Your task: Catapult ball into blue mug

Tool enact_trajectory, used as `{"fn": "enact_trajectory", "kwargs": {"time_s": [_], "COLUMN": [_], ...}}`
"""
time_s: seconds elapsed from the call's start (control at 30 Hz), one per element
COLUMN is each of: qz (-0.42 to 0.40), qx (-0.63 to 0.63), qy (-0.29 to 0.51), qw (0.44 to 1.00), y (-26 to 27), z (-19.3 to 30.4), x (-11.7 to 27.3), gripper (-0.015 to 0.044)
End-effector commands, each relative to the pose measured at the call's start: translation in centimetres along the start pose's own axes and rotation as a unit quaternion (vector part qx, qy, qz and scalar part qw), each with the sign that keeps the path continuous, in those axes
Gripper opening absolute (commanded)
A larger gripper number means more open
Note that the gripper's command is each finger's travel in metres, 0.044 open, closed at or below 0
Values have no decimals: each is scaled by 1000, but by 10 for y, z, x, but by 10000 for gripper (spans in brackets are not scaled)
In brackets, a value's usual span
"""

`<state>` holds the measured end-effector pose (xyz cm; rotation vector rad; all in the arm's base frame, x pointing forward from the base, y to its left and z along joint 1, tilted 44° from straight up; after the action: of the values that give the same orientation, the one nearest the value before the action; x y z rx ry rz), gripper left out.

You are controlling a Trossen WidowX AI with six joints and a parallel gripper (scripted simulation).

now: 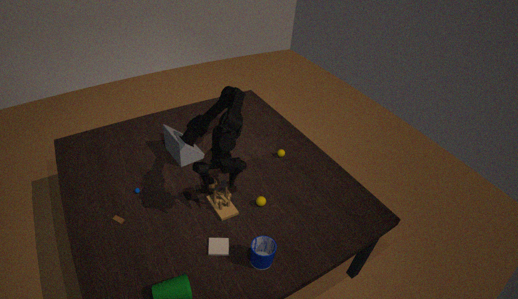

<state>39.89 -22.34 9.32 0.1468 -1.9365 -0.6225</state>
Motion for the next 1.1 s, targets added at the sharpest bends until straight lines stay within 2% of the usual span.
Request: {"fn": "enact_trajectory", "kwargs": {"time_s": [0.0,0.4,1.03,1.07], "qz": [-7,-56,-57,-57], "qx": [-2,17,18,18], "qy": [-63,-233,-235,-235], "qw": [998,971,970,970], "y": [-2,11,11,11], "z": [-29,-102,-102,-102], "x": [-5,5,5,5], "gripper": [440,440,440,414]}}
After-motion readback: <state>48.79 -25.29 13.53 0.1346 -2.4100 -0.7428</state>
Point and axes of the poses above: the point midway between the two fingers, 35 mm back from their tips, its own x axis back along the fingers, its own y axis across the jaws, z = x × y, the point moved 5 cm from there along x, back along the fingers, and after that the axes turned 6 degrees about x, right-handed, at the moved point
